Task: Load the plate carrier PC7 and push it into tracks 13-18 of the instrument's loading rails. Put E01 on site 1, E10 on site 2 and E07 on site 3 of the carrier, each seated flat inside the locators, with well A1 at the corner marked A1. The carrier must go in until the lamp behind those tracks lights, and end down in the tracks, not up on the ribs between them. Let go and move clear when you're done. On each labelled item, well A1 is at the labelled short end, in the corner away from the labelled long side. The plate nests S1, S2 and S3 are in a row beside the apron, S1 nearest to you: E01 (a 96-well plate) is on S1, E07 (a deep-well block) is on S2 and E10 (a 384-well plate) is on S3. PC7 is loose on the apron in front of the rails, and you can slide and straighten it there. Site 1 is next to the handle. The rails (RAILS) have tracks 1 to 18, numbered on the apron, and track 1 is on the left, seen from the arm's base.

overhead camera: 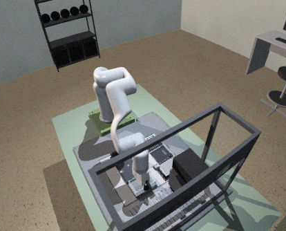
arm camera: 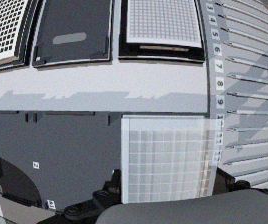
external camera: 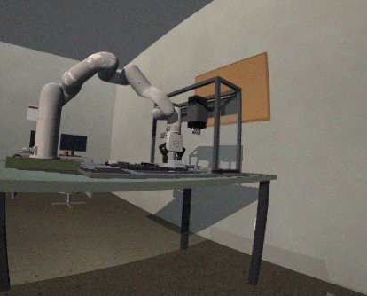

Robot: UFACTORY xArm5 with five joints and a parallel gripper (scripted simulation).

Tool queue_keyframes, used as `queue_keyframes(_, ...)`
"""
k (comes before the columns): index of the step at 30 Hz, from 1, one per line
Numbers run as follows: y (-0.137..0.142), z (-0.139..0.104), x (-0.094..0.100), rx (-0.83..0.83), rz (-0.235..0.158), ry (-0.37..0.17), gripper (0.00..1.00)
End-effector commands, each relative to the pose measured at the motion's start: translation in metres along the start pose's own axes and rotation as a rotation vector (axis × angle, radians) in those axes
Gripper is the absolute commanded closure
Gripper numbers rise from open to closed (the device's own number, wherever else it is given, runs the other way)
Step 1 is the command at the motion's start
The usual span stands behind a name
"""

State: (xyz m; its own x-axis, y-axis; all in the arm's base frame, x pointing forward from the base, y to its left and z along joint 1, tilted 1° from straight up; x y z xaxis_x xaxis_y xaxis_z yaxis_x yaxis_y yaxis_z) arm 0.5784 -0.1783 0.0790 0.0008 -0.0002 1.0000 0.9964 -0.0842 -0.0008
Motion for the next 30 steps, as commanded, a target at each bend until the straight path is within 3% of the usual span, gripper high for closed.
queue_keyframes(1,0.001,-0.001,0.002,0.000,-0.009,0.019,0.00)
queue_keyframes(12,0.001,-0.002,0.004,0.000,-0.009,0.019,0.00)
queue_keyframes(30,0.001,-0.002,0.030,0.000,-0.009,0.019,0.00)
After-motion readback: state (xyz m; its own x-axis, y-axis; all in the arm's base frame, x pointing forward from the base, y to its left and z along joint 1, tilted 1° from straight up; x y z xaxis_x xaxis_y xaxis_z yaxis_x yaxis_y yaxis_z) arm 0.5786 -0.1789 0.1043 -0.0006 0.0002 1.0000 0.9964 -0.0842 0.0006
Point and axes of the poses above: the point where the finger pads meet when closed, its own x axis back along the fingers, its own y axis across the jaws, z = x × y, the point moved 6 cm from there along x, back along the fingers, and after that the axes turned 5 degrees about x, right-handed, at the moved point
